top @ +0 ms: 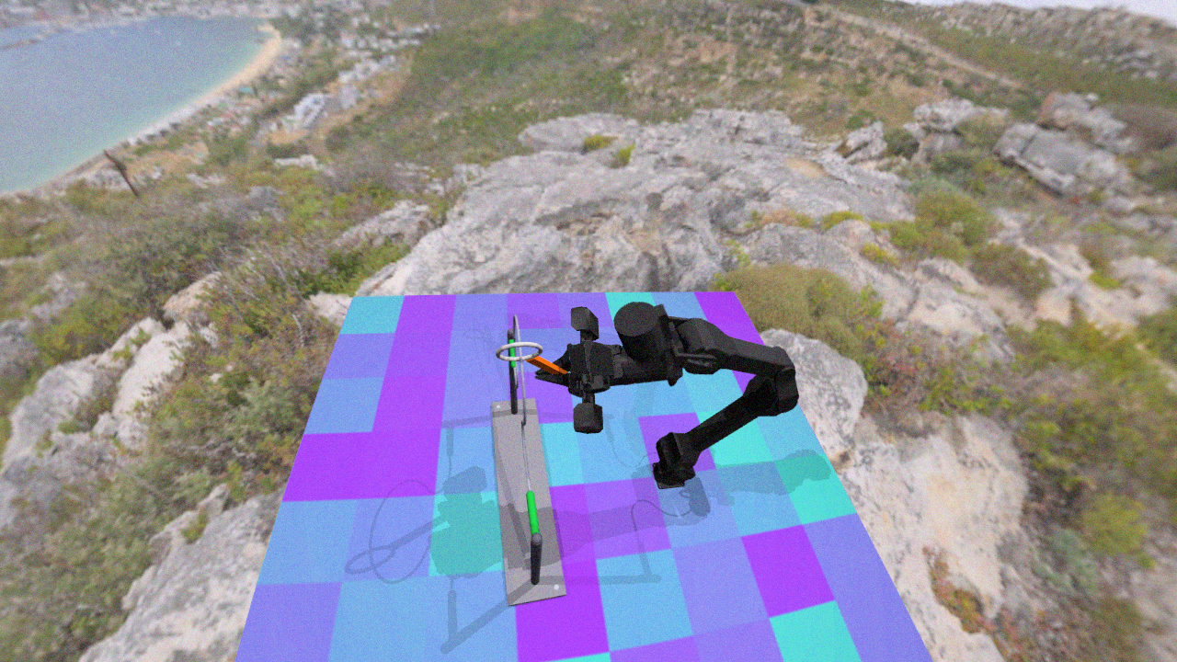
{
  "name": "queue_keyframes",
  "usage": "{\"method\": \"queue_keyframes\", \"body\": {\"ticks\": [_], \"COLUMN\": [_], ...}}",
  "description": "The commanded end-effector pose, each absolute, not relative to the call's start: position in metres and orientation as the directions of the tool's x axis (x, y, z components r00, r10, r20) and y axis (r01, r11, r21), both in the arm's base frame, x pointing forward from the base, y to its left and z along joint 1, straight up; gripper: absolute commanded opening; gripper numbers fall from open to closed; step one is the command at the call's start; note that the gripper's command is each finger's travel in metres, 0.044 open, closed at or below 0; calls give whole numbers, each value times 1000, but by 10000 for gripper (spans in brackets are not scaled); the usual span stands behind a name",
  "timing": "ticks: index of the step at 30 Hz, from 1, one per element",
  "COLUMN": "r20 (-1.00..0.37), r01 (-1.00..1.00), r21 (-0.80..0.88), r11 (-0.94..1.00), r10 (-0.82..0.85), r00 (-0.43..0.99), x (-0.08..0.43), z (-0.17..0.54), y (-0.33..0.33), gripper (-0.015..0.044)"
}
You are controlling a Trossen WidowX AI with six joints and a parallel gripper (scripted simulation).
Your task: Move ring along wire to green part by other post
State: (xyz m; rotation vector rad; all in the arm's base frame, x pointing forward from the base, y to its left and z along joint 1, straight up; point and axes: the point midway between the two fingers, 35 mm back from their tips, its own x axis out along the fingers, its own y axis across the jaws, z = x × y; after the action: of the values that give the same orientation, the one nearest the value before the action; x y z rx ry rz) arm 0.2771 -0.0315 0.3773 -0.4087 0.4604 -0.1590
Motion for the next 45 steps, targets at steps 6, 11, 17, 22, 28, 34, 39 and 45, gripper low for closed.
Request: {"method": "queue_keyframes", "body": {"ticks": [6,11,17,22,28,34,39,45], "r20": [-356,-333,-303,-277,-244,-210,-181,-144], "r01": [66,70,74,78,82,87,91,96], "r21": [-528,-580,-640,-687,-740,-788,-825,-865], "r11": [847,811,765,722,668,609,558,493], "r10": [-291,-314,-340,-359,-380,-399,-412,-426], "r00": [888,889,890,891,892,893,893,893], "x": [276,276,277,277,277,277,277,277], "z": [379,380,382,383,385,387,389,391], "y": [-36,-38,-40,-42,-44,-46,-47,-49], "gripper": [-150,-150,-150,-150,-150,-150,-150,-150]}}
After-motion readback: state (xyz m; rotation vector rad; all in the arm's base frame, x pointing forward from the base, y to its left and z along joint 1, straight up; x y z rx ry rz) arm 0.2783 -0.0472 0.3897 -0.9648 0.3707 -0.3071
